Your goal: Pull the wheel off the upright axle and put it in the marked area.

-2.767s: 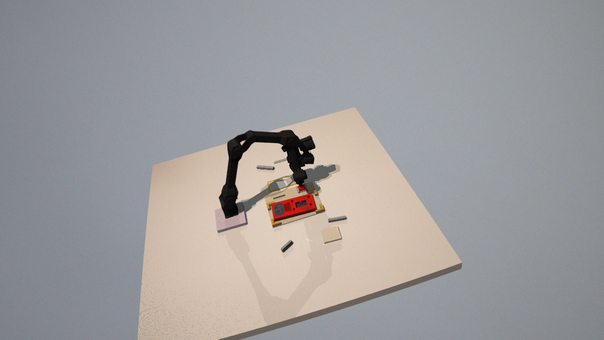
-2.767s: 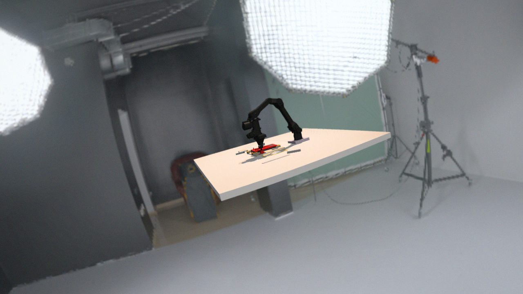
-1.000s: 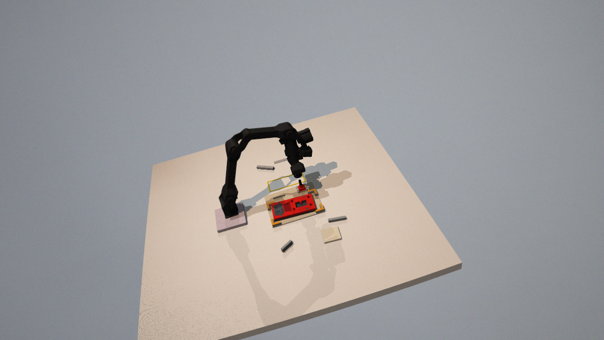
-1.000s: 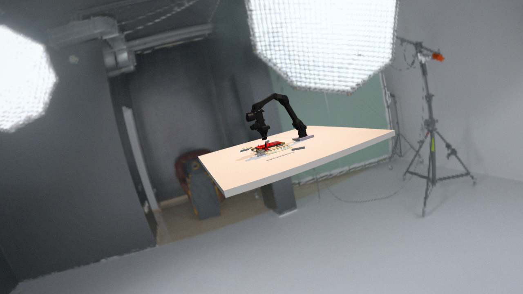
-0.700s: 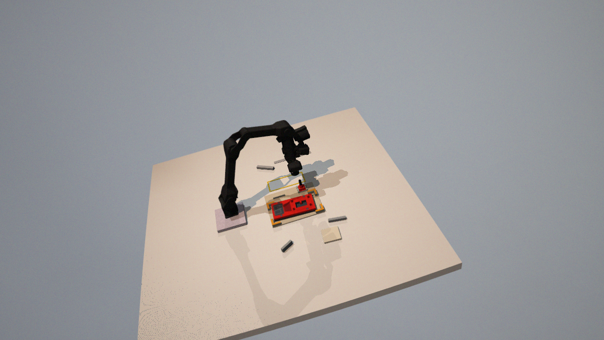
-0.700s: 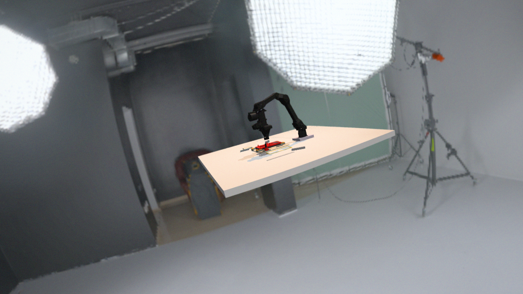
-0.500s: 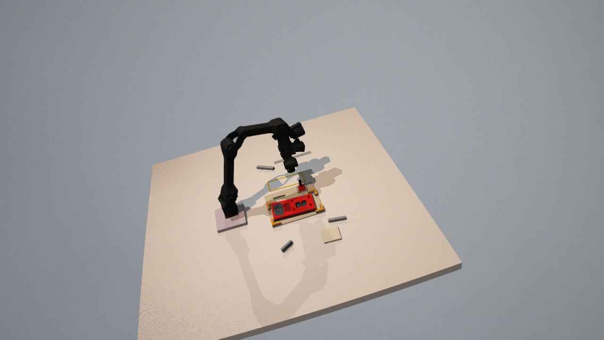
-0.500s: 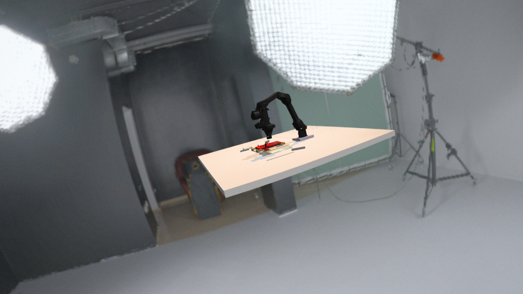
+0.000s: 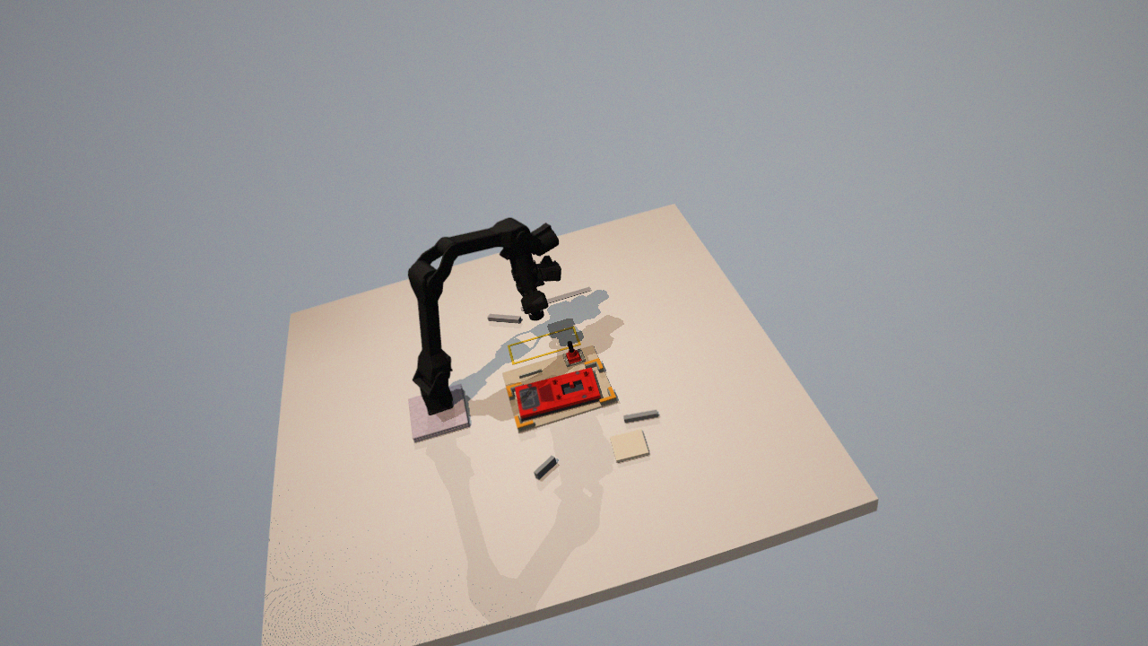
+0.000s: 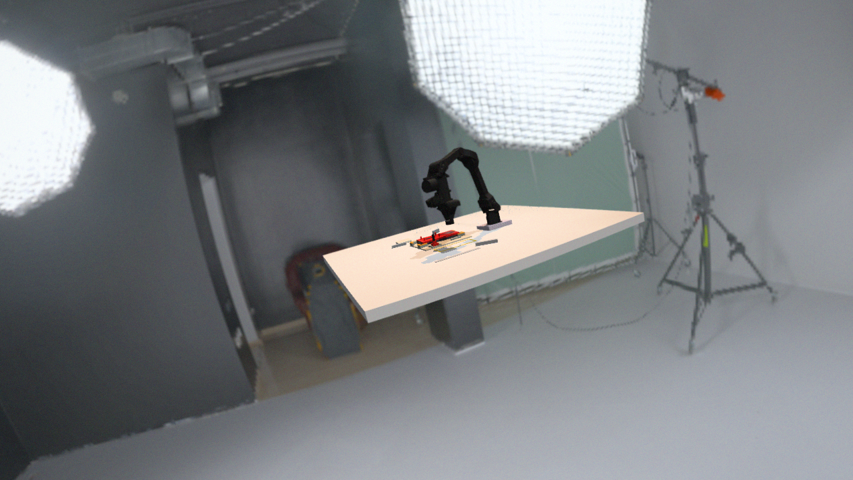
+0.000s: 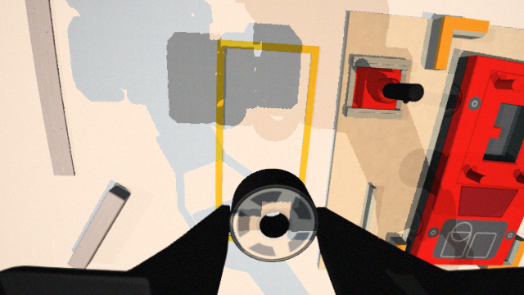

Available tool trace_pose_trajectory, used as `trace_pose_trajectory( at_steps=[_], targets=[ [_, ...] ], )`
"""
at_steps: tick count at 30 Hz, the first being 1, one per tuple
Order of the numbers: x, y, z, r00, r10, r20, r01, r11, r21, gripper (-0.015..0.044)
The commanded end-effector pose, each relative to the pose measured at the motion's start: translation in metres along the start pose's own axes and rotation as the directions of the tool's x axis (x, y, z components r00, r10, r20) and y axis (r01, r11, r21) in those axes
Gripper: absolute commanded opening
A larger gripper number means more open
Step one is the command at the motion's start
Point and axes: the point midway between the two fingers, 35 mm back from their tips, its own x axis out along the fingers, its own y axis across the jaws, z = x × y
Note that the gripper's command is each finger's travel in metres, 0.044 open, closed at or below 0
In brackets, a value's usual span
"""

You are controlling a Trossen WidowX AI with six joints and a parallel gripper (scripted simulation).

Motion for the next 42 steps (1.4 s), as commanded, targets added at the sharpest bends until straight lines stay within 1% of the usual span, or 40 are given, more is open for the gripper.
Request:
trace_pose_trajectory(
  at_steps=[1,10,24,29,40,42],
  targets=[
    [0.006,0.000,-0.002,1.000,0.000,-0.005,0.000,1.000,0.011,0.0000],
    [0.026,0.000,-0.002,1.000,0.000,-0.005,0.000,1.000,0.011,0.0000],
    [0.097,0.000,-0.002,1.000,-0.001,-0.005,0.001,1.000,0.011,0.0000],
    [0.105,0.000,-0.003,1.000,-0.001,-0.005,0.001,1.000,0.011,0.0000],
    [0.099,0.000,-0.002,1.000,-0.004,-0.008,0.004,1.000,0.015,0.0289],
    [0.089,0.000,-0.002,1.000,-0.003,-0.008,0.003,1.000,0.014,0.0300]
  ],
)
